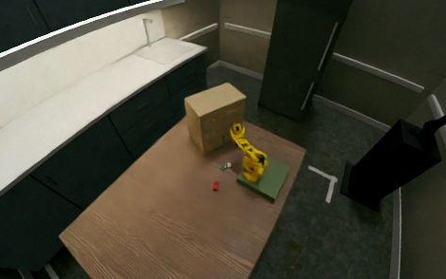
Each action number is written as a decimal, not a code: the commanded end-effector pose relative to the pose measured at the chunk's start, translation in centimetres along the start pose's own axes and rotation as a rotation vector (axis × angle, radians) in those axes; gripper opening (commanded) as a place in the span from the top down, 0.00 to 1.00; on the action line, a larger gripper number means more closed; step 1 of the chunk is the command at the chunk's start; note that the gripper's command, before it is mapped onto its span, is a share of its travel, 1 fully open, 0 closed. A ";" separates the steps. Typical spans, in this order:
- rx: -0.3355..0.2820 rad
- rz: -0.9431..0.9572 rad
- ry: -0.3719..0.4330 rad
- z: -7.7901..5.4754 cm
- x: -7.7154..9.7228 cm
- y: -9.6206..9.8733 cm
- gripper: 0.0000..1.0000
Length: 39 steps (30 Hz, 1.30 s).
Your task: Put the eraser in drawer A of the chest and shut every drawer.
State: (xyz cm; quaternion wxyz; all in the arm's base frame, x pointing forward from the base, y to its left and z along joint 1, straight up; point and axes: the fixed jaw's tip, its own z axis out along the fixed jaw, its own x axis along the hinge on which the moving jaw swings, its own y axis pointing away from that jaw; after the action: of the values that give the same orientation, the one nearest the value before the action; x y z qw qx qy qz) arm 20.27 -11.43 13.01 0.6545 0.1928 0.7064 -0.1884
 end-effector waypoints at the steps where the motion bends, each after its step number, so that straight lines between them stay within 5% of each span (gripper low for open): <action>1: 0.029 0.010 0.008 -0.4 -0.3 -0.7 0.50; 17: 0.035 0.011 0.008 -0.4 -0.3 -0.8 0.50; 31: 0.036 0.010 -0.038 -2.2 -2.3 -0.8 0.50; 39: 0.035 0.011 0.017 -2.3 -1.5 -0.8 0.50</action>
State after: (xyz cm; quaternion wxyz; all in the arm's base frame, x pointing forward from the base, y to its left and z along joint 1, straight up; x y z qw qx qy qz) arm 18.41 -10.91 15.11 0.6566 0.2002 0.6998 -0.1977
